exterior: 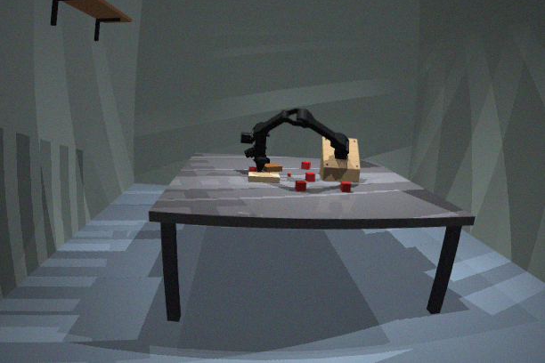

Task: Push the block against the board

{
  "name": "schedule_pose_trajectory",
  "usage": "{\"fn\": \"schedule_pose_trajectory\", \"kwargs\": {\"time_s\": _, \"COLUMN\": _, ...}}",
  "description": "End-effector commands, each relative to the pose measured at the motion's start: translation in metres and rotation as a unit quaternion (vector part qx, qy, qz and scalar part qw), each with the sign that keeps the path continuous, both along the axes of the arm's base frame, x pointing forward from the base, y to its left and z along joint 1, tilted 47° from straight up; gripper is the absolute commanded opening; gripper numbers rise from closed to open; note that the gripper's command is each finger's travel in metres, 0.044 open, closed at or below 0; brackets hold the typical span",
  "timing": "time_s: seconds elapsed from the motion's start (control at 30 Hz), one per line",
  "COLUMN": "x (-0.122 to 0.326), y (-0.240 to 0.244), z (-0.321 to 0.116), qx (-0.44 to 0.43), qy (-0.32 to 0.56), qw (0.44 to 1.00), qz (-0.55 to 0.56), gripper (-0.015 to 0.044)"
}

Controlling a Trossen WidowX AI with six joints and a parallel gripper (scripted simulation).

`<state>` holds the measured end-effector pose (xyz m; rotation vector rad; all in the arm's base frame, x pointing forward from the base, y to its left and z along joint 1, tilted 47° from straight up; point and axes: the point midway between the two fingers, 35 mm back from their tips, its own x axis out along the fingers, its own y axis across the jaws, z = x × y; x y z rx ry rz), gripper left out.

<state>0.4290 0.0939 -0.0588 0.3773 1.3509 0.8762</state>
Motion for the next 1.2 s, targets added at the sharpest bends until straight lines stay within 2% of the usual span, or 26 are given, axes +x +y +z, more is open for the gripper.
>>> {"fn": "schedule_pose_trajectory", "kwargs": {"time_s": 0.0, "x": 0.001, "y": 0.000, "z": 0.001, "qx": 0.002, "qy": 0.000, "qw": 1.000, "qz": -0.001, "gripper": 0.0000}}
{"fn": "schedule_pose_trajectory", "kwargs": {"time_s": 0.6, "x": 0.000, "y": 0.000, "z": 0.001, "qx": 0.002, "qy": 0.000, "qw": 1.000, "qz": -0.001, "gripper": 0.0000}}
{"fn": "schedule_pose_trajectory", "kwargs": {"time_s": 1.17, "x": -0.024, "y": -0.007, "z": -0.006, "qx": 0.002, "qy": 0.000, "qw": 1.000, "qz": -0.001, "gripper": 0.0000}}
